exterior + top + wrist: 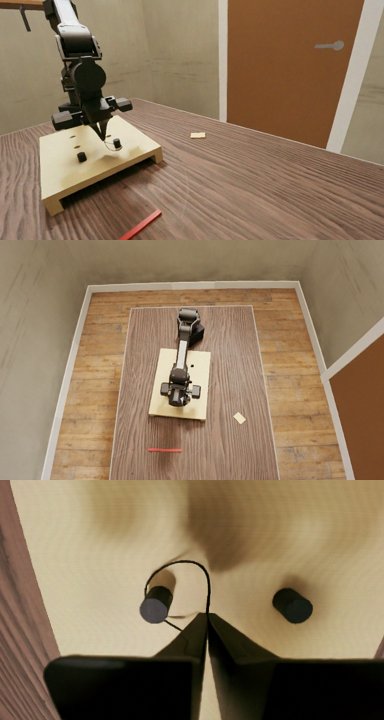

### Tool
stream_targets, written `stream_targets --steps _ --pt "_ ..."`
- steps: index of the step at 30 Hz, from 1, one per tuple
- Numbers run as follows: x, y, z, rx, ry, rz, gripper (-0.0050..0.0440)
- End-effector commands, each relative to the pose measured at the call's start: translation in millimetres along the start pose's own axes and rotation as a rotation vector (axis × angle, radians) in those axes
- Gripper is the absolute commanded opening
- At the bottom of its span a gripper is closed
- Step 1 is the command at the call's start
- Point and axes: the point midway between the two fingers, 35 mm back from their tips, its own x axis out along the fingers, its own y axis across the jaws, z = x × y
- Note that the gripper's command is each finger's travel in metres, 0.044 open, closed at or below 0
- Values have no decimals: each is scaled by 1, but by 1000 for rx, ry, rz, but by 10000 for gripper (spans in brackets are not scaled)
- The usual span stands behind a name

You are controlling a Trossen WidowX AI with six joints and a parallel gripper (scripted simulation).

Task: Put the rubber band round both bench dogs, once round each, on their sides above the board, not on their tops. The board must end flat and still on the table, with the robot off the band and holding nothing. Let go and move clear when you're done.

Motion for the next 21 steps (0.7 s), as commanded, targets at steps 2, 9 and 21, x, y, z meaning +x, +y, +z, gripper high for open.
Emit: stream_targets --steps 2,9,21 --pt "5 1 0 -3 1 3 -50" --pt "14 1 0 -2 1 3 -50" --pt "19 1 2 -2 -10 2 -50"
